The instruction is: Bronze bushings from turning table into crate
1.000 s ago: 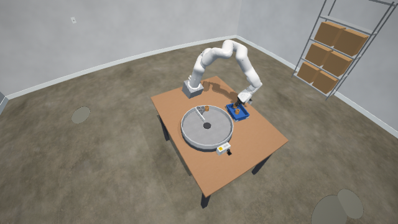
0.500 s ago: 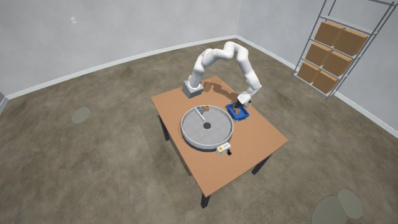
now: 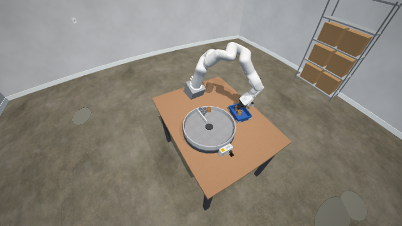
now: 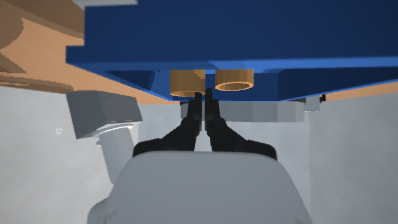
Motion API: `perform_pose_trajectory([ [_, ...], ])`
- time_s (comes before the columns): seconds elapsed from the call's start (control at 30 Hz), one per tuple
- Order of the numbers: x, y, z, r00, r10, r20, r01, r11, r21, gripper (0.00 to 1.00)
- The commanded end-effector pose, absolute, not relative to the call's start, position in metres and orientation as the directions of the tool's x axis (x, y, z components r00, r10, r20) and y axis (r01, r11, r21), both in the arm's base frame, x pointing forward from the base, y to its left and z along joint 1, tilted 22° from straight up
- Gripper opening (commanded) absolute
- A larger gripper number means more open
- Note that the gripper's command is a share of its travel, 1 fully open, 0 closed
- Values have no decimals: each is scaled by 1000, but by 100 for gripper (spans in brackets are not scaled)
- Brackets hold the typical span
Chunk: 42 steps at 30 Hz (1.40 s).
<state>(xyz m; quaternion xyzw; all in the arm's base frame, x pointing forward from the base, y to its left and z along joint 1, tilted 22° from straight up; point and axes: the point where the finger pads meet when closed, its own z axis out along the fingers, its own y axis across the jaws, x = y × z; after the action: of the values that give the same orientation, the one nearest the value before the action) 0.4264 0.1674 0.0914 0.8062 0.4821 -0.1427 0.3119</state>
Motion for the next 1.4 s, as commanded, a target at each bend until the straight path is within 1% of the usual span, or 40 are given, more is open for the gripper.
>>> perform_pose_trajectory([
  [0.0,427,168,93,495,690,-528,866,-341,367,0],
  [1.37,429,168,87,495,690,-528,866,-341,367,0],
])
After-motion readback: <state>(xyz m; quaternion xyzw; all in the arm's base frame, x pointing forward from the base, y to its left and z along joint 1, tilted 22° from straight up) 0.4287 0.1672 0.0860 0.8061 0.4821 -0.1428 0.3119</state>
